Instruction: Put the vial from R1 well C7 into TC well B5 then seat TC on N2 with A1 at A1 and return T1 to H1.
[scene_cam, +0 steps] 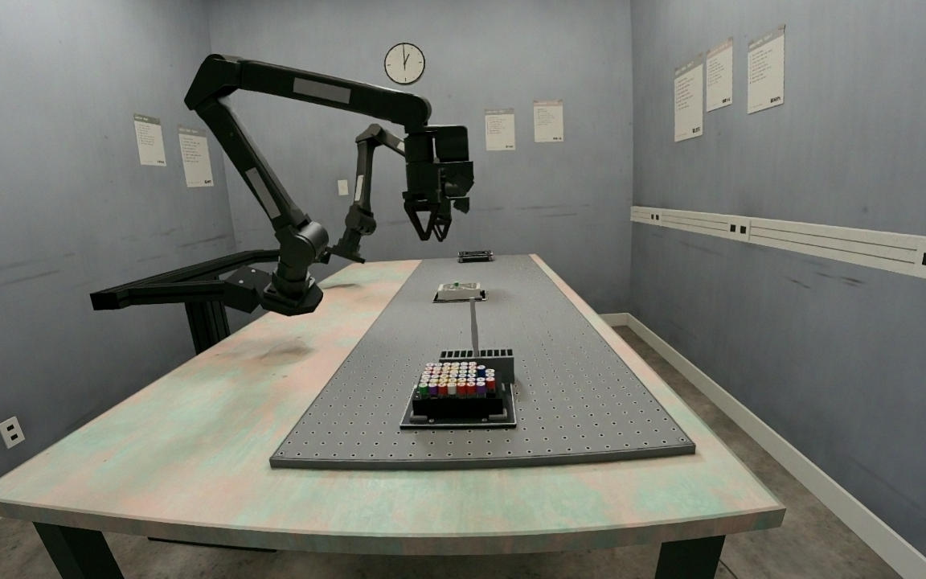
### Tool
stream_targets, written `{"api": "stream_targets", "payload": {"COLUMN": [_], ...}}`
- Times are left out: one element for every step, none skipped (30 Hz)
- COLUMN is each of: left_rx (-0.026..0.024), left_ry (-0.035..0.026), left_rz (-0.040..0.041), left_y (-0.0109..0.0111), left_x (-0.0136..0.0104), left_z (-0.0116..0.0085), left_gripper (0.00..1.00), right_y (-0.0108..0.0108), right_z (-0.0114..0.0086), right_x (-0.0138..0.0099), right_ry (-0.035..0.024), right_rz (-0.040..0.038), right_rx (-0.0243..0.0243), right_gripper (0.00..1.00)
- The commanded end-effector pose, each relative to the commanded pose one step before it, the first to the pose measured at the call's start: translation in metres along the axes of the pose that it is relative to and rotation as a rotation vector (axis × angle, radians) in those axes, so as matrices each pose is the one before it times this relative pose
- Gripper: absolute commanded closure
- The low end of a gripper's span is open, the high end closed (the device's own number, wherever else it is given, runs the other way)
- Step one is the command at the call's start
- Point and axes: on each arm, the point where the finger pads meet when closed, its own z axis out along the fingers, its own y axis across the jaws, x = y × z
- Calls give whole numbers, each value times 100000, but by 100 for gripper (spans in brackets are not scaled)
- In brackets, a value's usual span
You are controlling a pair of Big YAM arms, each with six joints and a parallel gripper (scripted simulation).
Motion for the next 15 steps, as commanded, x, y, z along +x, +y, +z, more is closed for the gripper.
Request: {"api": "stream_targets", "payload": {"left_rx": [1981,21,20,0,0,20,19,19,18,18,17,17,16,16,16], "left_ry": [-4748,26,26,0,0,25,25,25,24,24,24,23,23,23,22], "left_rz": [-4190,6,7,0,0,7,7,7,7,7,7,8,8,8,8], "left_y": [-1971,-375,-375,0,0,-375,-374,-374,-374,-373,-373,-373,-372,-372,-372], "left_x": [-2702,-78,-77,0,0,-78,-77,-77,-77,-77,-77,-77,-76,-76,-76], "left_z": [-882,173,173,0,0,173,173,173,173,173,173,173,172,172,172], "left_gripper": [0,0,0,0,0,0,0,0,0,0,0,0,0,0,0], "right_y": [-449,0,0,0,0,0,0,0,0,0,0,0,0,0,0], "right_z": [-1184,0,0,0,0,0,0,0,0,0,0,0,0,0,0], "right_x": [-1002,0,0,0,0,0,0,0,0,0,0,0,0,0,0], "right_ry": [-3164,0,0,0,0,0,0,0,0,0,0,0,0,0,0], "right_rz": [2246,0,0,0,0,0,0,0,0,0,0,0,0,0,0], "right_rx": [607,0,0,0,0,0,0,0,0,0,0,0,0,0,0], "right_gripper": [76,76,76,76,76,76,76,76,76,76,76,76,76,76,76]}}
